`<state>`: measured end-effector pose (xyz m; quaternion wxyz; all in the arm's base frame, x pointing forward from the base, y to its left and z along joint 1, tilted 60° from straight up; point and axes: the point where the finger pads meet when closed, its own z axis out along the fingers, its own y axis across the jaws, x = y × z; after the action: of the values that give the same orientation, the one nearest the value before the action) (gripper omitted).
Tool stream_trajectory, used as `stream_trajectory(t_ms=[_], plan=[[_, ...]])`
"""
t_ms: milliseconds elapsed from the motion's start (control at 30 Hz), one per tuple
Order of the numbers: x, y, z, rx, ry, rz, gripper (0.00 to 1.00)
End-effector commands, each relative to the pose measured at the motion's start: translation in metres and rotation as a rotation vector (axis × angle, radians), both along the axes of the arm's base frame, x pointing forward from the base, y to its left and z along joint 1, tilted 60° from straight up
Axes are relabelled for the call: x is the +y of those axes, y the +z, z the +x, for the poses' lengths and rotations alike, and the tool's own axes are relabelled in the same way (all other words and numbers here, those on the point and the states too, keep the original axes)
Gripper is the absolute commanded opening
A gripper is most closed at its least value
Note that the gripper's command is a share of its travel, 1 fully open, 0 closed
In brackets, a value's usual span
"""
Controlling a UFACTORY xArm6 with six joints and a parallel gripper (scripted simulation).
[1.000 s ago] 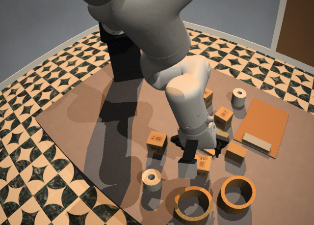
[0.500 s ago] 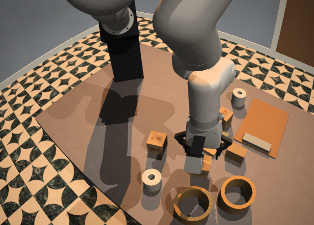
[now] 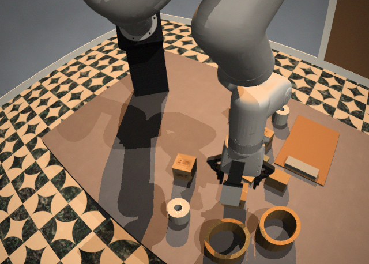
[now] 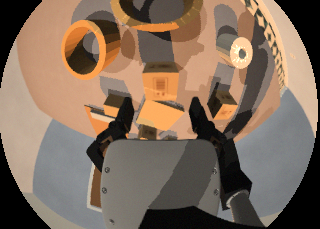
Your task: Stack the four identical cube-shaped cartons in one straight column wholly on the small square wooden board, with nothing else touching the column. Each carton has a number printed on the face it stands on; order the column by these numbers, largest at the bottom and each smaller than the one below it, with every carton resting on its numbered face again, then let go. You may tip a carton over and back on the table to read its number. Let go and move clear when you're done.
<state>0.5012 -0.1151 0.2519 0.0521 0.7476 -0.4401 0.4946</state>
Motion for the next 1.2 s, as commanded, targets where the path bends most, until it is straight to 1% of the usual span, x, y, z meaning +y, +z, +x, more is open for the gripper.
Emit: stream_trajectory(t_ms=[0,567,1167], plan=[[0.0,0.001,0.0,0.001,-0.002,0.0,1.0],[-0.002,-0.001,0.003,0.002,-0.002,0.0,1.0],[-0.012,-0.01,0.017,0.004,-0.002,0.001,1.0]])
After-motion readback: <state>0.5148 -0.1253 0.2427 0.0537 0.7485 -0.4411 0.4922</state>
